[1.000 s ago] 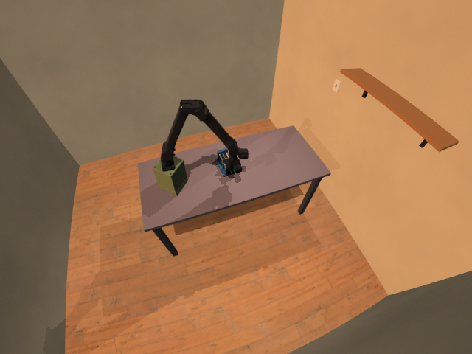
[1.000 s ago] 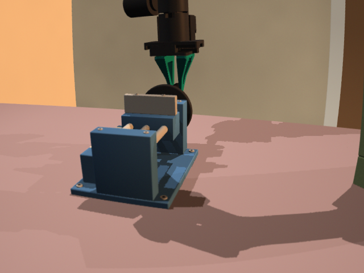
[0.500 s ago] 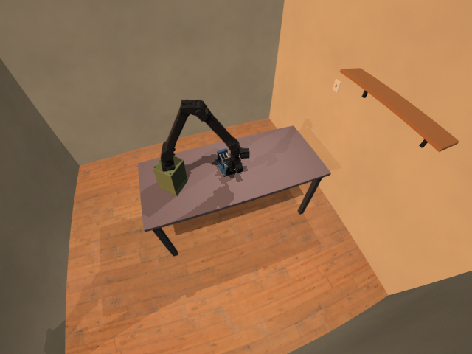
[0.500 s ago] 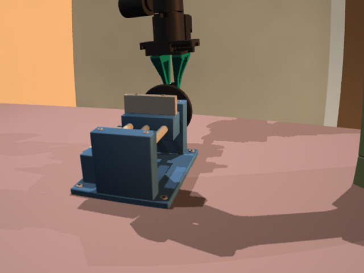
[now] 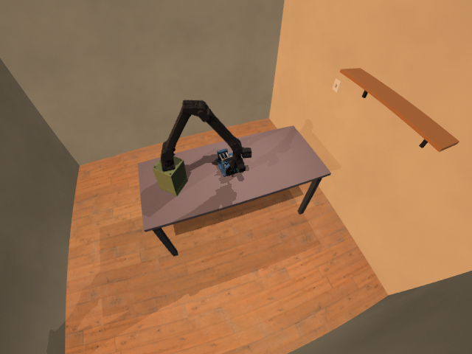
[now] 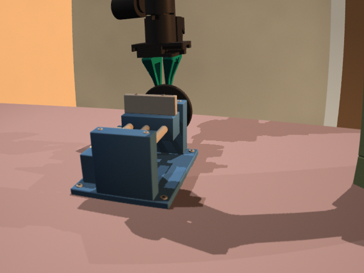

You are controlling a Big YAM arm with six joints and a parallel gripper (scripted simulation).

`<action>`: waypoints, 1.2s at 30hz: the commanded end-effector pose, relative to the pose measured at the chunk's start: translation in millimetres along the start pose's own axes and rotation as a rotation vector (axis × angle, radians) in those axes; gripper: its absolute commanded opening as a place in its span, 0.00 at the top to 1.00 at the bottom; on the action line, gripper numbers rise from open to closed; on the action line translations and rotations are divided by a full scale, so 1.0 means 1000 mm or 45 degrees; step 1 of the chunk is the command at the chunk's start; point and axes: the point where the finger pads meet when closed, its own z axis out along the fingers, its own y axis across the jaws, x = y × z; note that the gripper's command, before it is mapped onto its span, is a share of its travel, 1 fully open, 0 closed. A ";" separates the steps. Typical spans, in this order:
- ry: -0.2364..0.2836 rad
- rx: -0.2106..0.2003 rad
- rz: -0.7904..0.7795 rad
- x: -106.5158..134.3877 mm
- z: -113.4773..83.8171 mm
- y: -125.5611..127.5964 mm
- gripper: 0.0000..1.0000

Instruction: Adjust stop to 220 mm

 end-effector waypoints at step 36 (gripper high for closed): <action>-0.011 -0.062 0.000 -0.007 0.046 0.028 0.94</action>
